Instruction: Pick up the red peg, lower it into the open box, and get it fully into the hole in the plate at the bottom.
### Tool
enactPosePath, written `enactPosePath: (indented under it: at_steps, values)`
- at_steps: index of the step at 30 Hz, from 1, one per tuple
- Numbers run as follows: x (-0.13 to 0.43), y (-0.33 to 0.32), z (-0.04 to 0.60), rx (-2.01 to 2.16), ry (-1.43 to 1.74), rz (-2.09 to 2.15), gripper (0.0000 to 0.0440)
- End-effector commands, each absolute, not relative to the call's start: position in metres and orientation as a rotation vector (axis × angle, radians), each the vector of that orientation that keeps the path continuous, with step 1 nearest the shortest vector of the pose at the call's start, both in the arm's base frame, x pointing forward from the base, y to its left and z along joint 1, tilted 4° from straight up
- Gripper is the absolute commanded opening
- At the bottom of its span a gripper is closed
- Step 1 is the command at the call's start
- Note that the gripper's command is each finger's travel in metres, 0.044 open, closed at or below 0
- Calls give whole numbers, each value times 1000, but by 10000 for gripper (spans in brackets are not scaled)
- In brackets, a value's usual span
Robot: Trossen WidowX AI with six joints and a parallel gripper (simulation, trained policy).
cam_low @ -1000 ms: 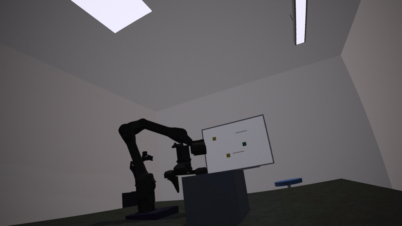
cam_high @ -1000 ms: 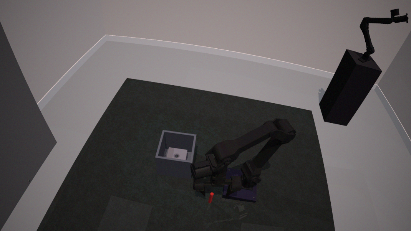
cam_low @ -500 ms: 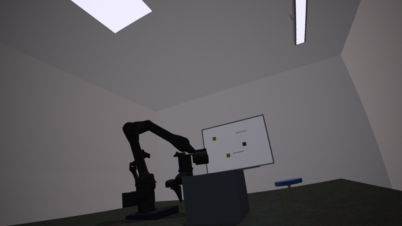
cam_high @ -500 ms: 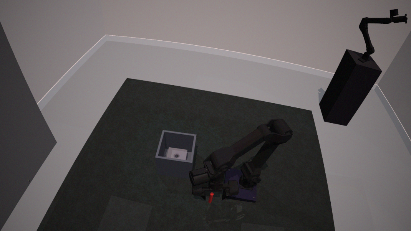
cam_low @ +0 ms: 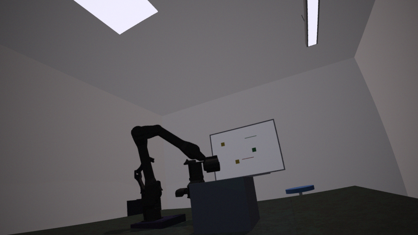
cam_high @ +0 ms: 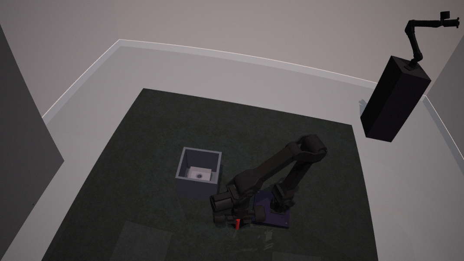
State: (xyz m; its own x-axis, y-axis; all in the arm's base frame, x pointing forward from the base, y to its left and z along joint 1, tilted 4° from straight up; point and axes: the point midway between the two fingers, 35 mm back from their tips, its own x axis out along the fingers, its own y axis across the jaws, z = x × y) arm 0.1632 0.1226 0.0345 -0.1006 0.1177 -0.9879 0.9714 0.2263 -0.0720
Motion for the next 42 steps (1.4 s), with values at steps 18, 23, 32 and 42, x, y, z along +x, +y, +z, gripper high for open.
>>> enactPosePath:
  at_steps: [18,23,32,42]
  values:
    - [191,141,103,1267,1444,-815,0]
    - [198,137,123,1280,1411,-763,0]
    - [210,118,160,1278,1326,-697,0]
    - [228,87,191,1261,1209,-698,0]
